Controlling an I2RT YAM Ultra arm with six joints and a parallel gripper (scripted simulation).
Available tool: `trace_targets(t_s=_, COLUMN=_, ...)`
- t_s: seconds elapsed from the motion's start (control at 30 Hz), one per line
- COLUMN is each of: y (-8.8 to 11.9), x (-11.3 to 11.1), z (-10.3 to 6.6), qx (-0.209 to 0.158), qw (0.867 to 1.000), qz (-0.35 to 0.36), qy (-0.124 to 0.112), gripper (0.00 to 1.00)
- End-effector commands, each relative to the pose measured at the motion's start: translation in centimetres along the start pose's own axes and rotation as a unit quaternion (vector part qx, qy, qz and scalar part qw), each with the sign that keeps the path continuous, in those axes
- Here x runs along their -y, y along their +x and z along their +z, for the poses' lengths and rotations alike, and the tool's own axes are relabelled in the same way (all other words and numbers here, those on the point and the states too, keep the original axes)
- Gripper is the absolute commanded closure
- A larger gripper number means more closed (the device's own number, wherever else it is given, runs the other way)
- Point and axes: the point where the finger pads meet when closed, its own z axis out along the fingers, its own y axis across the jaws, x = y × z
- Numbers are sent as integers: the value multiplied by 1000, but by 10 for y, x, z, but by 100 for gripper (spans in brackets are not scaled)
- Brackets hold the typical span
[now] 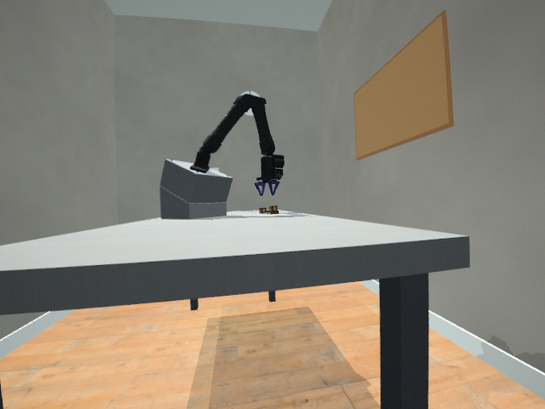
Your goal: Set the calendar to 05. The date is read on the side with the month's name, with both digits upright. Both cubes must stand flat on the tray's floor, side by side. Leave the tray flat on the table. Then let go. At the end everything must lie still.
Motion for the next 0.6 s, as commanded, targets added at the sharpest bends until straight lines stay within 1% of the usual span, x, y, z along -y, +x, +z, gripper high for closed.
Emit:
trace_targets(t_s=0.0, y=-5, x=-6, z=-3, qx=8, qw=995, qz=-95, qy=3, gripper=0)
trace_targets(t_s=0.07, y=-6, x=-8, z=-2, qx=8, qw=992, qz=-122, qy=4, gripper=0)
trace_targets(t_s=0.13, y=-6, x=-12, z=-2, qx=7, qw=986, qz=-166, qy=4, gripper=0)
trace_targets(t_s=0.17, y=-6, x=-12, z=-2, qx=7, qw=986, qz=-169, qy=4, gripper=0)
trace_targets(t_s=0.2, y=-7, x=-15, z=-1, qx=7, qw=980, qz=-200, qy=4, gripper=0)
trace_targets(t_s=0.3, y=-7, x=-19, z=-1, qx=7, qw=967, qz=-253, qy=5, gripper=0)
trace_targets(t_s=0.33, y=-7, x=-20, z=-1, qx=7, qw=966, qz=-258, qy=5, gripper=0)
trace_targets(t_s=0.37, y=-7, x=-22, z=0, qx=7, qw=958, qz=-287, qy=5, gripper=0)
trace_targets(t_s=0.4, y=-8, x=-23, z=0, qx=7, qw=954, qz=-298, qy=5, gripper=0)
trace_targets(t_s=0.43, y=-8, x=-25, z=0, qx=7, qw=947, qz=-321, qy=5, gripper=0)
trace_targets(t_s=0.5, y=-8, x=-25, z=0, qx=7, qw=947, qz=-321, qy=5, gripper=0)
trace_targets(t_s=0.53, y=-8, x=-26, z=0, qx=7, qw=941, qz=-337, qy=6, gripper=0)
trace_targets(t_s=0.57, y=-8, x=-29, z=0, qx=7, qw=928, qz=-373, qy=6, gripper=0)
